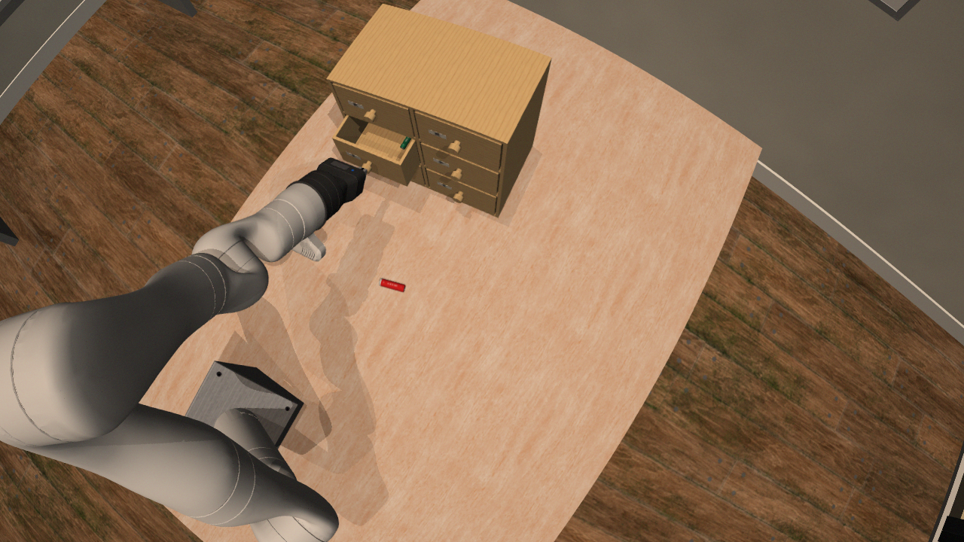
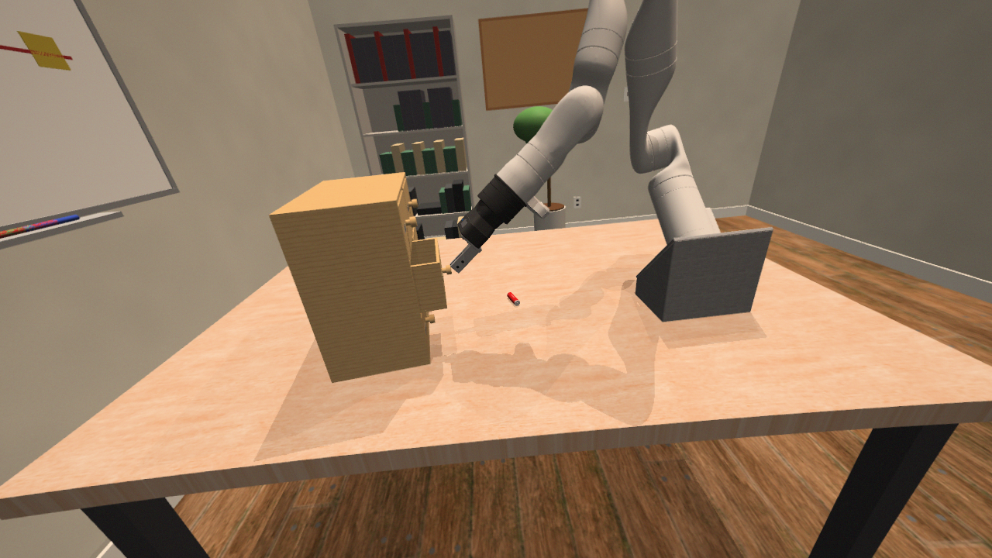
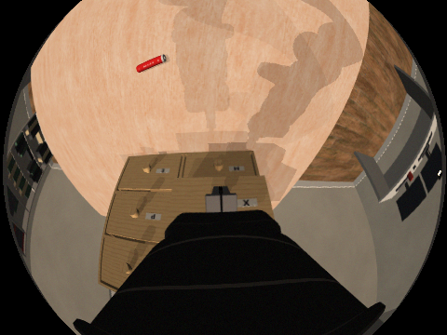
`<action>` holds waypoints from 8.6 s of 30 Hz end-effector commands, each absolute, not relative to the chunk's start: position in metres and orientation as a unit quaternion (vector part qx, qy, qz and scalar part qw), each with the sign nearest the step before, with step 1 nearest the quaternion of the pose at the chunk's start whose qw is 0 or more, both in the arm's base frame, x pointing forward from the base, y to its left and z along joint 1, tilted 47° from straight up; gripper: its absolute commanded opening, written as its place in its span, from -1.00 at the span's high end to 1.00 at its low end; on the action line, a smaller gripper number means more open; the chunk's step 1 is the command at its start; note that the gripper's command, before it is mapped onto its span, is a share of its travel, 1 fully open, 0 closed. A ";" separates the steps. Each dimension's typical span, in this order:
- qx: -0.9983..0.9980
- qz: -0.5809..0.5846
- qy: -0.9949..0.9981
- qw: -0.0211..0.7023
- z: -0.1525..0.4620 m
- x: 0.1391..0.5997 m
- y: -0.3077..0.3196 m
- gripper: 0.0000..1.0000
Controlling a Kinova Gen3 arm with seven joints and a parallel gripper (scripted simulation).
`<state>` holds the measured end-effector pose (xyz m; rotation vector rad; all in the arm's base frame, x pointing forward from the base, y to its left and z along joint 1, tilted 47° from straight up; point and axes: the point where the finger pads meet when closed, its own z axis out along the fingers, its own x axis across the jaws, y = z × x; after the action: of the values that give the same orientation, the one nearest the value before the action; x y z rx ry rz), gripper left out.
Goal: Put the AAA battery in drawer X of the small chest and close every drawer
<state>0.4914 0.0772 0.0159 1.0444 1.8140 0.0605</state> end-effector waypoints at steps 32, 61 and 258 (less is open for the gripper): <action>0.433 0.026 0.749 0.501 0.013 0.532 0.081 1.00; 0.433 0.026 0.749 0.501 0.013 0.537 0.081 1.00; 0.604 -0.293 0.690 0.271 0.108 0.366 0.152 1.00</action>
<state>0.3658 0.1517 0.1076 1.6272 1.8570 -0.7898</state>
